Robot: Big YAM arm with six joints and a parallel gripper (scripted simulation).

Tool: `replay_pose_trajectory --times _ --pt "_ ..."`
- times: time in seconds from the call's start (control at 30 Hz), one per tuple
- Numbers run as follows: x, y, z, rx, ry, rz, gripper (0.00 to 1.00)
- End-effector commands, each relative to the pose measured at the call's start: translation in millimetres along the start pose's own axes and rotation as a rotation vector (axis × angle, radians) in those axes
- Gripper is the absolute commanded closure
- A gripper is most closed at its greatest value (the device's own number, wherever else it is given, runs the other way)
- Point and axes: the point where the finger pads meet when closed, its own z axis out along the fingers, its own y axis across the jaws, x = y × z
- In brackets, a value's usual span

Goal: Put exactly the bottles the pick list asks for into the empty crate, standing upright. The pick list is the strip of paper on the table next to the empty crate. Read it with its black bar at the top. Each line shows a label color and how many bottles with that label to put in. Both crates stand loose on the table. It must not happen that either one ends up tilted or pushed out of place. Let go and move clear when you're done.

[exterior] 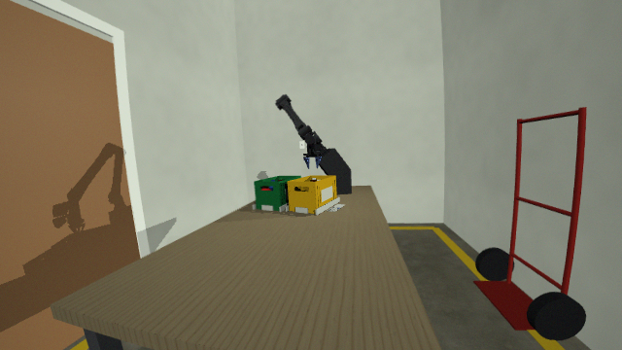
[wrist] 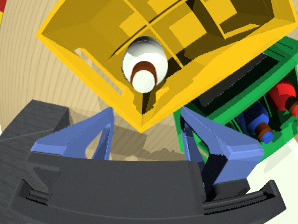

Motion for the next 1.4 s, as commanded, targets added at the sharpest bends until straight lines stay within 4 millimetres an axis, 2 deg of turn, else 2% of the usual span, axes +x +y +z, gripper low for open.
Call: replay_pose_trajectory --times 0.0,0.3,0.4,0.5,0.6,0.67,0.7,0.77,1.17,1.23,1.27,1.37 --pt "2.6 0.6 6.0 -0.002 0.012 0.005 0.39" --pt "3.5 1.1 6.7 -0.002 0.014 0.005 0.39" --pt "10.8 -14.0 1.1 0.0 0.001 0.006 0.39" --pt "5.6 -40.3 -5.6 0.011 -0.016 0.019 0.39" --pt "12.3 -54.7 -5.8 0.013 -0.015 0.019 0.39" --pt "12.3 -54.7 -5.8 0.013 -0.015 0.019 0.39" --pt "18.6 -54.6 -3.7 0.008 -0.007 0.013 0.39" --pt "19.0 -69.0 -6.2 0.015 -0.015 0.019 0.39" --pt "45.8 -126.4 -7.7 0.023 -0.013 0.018 0.39" --pt "45.8 -126.4 -7.7 0.023 -0.013 0.018 0.39" --pt "48.6 -122.8 0.7 0.0 0.006 0.001 0.39" --pt "54.7 -145.1 -7.9 0.024 -0.012 0.017 0.39"
